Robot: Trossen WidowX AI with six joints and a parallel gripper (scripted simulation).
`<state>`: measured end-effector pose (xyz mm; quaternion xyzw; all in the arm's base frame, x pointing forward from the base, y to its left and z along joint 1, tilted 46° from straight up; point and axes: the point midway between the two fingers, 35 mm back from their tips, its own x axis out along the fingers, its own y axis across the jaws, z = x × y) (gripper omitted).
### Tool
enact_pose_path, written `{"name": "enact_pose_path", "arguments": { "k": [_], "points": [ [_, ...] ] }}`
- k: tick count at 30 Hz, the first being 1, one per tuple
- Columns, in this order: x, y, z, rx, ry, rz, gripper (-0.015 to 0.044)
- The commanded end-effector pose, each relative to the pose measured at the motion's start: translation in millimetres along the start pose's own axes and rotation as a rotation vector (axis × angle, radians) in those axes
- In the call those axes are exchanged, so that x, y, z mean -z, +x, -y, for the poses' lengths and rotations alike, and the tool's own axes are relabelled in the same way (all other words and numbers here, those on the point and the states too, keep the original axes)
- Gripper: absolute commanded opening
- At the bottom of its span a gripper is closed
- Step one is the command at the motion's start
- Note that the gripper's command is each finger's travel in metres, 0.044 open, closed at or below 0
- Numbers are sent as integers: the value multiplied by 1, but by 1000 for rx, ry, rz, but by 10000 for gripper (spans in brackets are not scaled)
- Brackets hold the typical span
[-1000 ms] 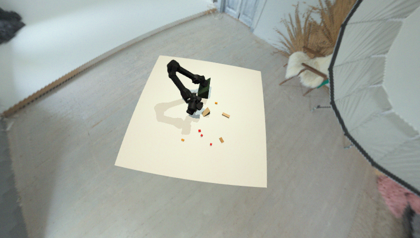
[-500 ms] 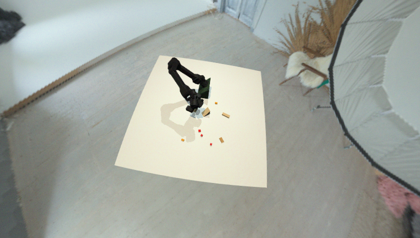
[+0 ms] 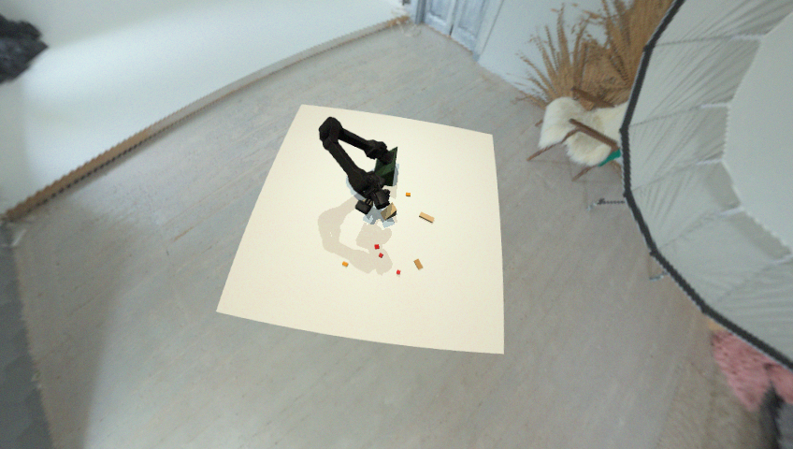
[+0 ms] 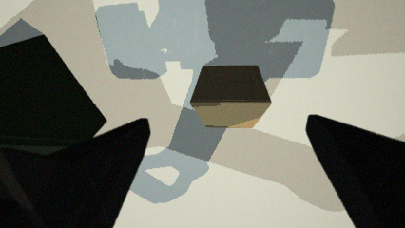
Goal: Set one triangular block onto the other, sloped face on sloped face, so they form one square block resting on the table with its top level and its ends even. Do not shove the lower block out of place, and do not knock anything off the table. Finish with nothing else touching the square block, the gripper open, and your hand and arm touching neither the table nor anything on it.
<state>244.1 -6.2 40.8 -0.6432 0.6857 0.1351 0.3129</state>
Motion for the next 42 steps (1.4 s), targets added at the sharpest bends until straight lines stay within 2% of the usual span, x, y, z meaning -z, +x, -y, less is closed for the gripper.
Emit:
{"name": "enact_pose_path", "arguments": {
  "k": [1, 6, 14, 42],
  "points": [
    [-16, -13, -1, 8, 4, -152, 440],
    [-31, -27, -2, 57, 15, -288, 440],
    [-31, -26, -2, 56, 14, -287, 440],
    [-22, 19, 5, 56, 10, -272, 440]
  ]
}}
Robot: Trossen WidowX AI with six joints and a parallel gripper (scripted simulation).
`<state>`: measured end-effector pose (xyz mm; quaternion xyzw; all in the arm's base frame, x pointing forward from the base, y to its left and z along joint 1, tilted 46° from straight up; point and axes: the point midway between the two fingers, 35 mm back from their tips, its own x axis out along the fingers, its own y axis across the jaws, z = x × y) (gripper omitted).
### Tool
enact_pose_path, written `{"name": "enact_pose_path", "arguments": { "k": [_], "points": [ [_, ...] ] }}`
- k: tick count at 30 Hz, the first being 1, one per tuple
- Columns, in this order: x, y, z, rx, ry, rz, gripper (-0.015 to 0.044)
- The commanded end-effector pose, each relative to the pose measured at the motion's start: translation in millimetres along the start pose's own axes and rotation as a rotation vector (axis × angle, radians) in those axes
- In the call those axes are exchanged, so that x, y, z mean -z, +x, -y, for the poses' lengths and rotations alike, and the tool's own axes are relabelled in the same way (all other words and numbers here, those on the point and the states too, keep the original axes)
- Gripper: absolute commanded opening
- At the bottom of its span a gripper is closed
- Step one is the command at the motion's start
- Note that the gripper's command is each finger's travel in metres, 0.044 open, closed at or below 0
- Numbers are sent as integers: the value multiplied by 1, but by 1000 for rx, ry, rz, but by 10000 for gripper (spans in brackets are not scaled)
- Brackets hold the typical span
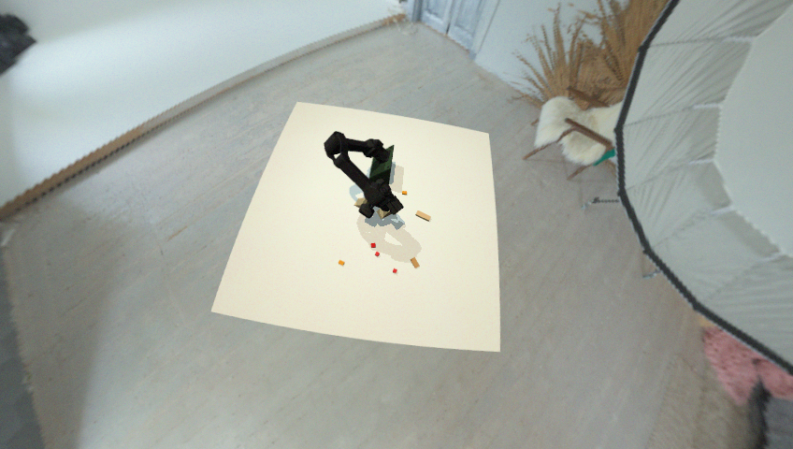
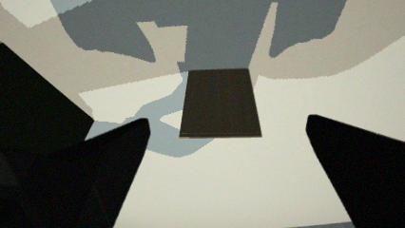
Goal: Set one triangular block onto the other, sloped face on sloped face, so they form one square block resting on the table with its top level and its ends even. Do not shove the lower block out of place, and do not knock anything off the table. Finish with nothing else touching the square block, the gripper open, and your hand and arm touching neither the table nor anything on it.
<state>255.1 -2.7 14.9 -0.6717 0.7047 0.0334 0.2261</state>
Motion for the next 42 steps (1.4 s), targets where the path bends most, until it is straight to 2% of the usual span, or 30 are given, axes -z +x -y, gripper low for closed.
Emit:
{"name": "enact_pose_path", "arguments": {
  "k": [1, 35, 42],
  "points": [
    [1, 8, 0, 2, -5, -2, 440],
    [7, 60, -4, 3, -1, -25, 440],
    [7, 60, -4, 3, -1, -25, 256]
  ]
}}
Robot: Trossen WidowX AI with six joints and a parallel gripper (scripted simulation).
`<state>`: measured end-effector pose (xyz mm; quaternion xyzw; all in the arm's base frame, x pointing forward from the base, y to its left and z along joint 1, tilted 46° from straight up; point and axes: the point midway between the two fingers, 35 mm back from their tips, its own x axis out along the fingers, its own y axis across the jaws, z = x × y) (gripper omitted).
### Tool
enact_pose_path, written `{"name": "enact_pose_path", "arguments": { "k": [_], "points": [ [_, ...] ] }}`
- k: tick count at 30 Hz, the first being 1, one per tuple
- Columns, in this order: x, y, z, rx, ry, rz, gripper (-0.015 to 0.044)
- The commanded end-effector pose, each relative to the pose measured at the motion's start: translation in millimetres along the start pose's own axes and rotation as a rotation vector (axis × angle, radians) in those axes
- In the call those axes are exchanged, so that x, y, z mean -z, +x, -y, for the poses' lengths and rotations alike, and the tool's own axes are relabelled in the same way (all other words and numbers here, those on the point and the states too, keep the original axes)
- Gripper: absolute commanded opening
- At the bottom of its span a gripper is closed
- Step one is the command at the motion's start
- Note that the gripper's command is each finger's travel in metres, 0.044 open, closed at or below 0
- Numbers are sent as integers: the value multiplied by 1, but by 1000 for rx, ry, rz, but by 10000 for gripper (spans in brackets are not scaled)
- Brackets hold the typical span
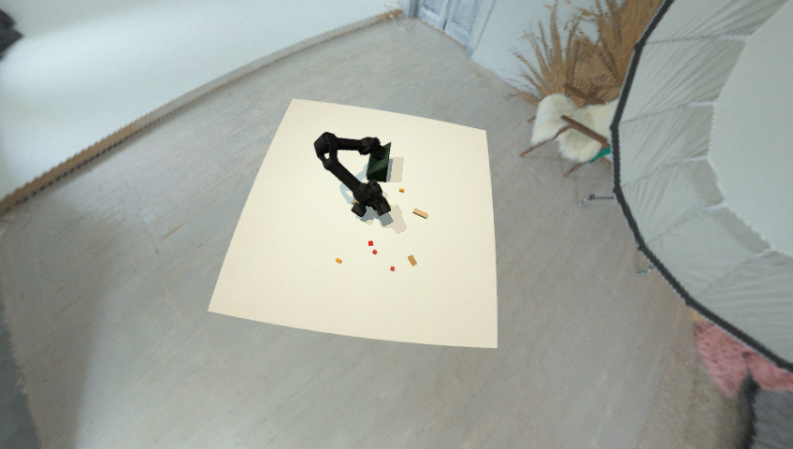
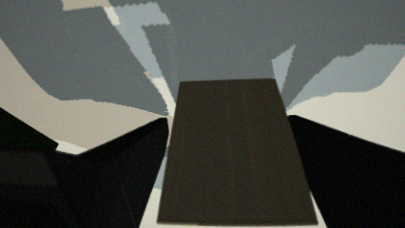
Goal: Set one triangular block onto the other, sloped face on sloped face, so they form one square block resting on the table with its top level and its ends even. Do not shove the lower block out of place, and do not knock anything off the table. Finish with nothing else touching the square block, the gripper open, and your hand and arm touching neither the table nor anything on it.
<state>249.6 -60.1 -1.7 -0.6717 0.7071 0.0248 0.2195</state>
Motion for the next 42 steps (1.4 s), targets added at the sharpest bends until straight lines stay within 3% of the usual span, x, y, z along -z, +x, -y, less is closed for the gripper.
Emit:
{"name": "enact_pose_path", "arguments": {
  "k": [1, 9, 15, 20, 42],
  "points": [
    [1, 1, 0, 3, -4, -2, 230],
    [1, 1, 0, 3, -4, -2, 157],
    [2, -2, 0, 1, -1, -2, 0],
    [5, -2, 0, -1, -6, 49, 0],
    [44, -8, 1, -5, -12, 621, 0]
  ]
}}
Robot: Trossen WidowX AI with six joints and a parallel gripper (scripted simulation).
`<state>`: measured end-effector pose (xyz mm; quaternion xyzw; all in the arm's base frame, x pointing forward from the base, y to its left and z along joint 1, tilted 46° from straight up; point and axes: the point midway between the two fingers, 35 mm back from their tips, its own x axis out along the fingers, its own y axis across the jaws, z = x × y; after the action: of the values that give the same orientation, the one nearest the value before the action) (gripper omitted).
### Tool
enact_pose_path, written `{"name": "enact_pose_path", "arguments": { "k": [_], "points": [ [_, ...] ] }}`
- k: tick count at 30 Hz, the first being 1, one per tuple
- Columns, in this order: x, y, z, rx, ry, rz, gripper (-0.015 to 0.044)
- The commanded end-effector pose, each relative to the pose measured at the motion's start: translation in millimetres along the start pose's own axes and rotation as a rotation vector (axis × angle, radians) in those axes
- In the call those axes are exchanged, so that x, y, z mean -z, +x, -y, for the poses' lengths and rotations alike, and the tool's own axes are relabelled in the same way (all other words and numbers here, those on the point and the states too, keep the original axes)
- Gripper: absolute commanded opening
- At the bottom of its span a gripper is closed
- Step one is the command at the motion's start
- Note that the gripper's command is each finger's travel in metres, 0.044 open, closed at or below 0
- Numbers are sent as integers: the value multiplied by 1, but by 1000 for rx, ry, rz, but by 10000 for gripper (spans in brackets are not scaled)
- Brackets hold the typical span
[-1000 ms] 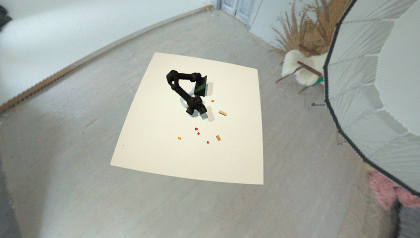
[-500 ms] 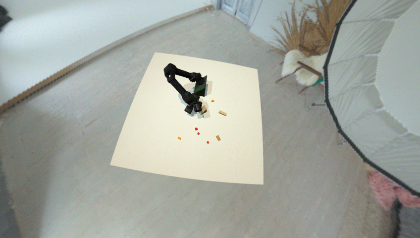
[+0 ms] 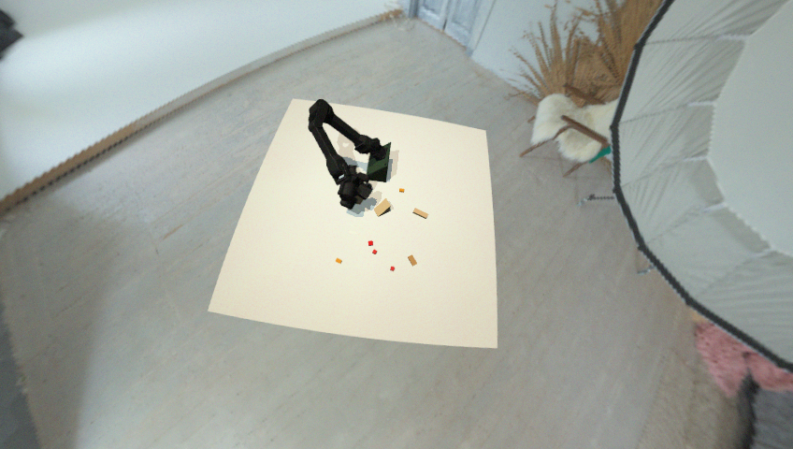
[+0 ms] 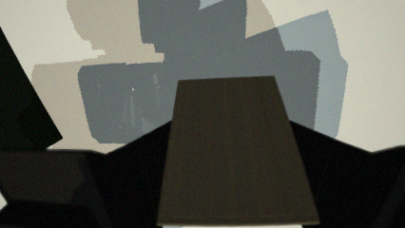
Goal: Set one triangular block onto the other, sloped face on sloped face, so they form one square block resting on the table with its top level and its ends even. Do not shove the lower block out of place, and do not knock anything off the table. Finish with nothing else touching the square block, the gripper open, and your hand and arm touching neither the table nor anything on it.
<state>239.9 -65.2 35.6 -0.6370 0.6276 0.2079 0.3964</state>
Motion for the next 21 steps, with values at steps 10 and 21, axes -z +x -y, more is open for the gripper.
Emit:
{"name": "enact_pose_path", "arguments": {
  "k": [10, 21],
  "points": [
    [24, -9, 0, 11, -8, 364, 0],
    [45, -9, 0, 12, -11, 647, 0]
  ]
}}
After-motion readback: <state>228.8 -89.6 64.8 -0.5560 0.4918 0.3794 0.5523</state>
